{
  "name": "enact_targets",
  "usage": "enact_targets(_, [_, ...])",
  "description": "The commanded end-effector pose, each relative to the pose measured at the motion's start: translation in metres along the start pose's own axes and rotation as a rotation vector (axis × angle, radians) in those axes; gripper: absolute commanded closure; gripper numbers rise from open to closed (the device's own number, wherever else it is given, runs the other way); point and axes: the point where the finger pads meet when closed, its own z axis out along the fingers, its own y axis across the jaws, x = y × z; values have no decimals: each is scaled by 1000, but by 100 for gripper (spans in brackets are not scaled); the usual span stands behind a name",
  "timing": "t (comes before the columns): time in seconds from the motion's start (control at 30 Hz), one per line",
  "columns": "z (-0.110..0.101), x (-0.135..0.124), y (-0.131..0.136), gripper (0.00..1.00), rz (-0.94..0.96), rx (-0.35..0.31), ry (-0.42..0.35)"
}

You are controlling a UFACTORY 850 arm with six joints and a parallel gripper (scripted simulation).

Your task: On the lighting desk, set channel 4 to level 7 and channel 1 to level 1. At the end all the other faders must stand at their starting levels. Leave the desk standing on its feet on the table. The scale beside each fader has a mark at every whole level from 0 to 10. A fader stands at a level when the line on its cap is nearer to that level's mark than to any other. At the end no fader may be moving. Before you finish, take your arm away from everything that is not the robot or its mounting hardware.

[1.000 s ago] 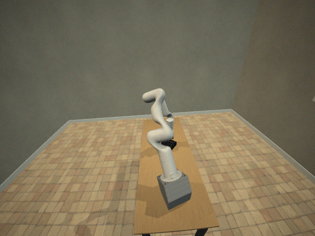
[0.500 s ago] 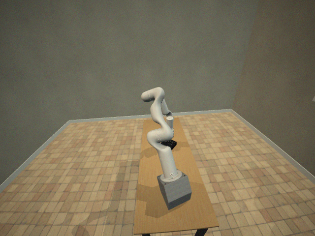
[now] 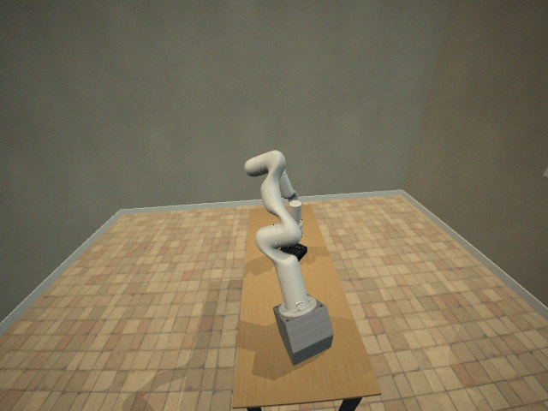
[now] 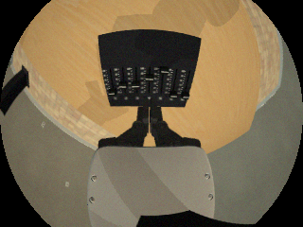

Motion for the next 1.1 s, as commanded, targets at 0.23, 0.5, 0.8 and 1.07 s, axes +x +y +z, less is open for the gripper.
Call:
enact_targets(0.23, [-2, -1, 0, 0, 0, -1, -1])
enact_targets(0.5, [-16, -1, 0, 0, 0, -1, -1])
enact_targets(0.8, [-57, -1, 0, 0, 0, -1, -1])
enact_targets(1.07, [-77, -1, 0, 0, 0, -1, -1])
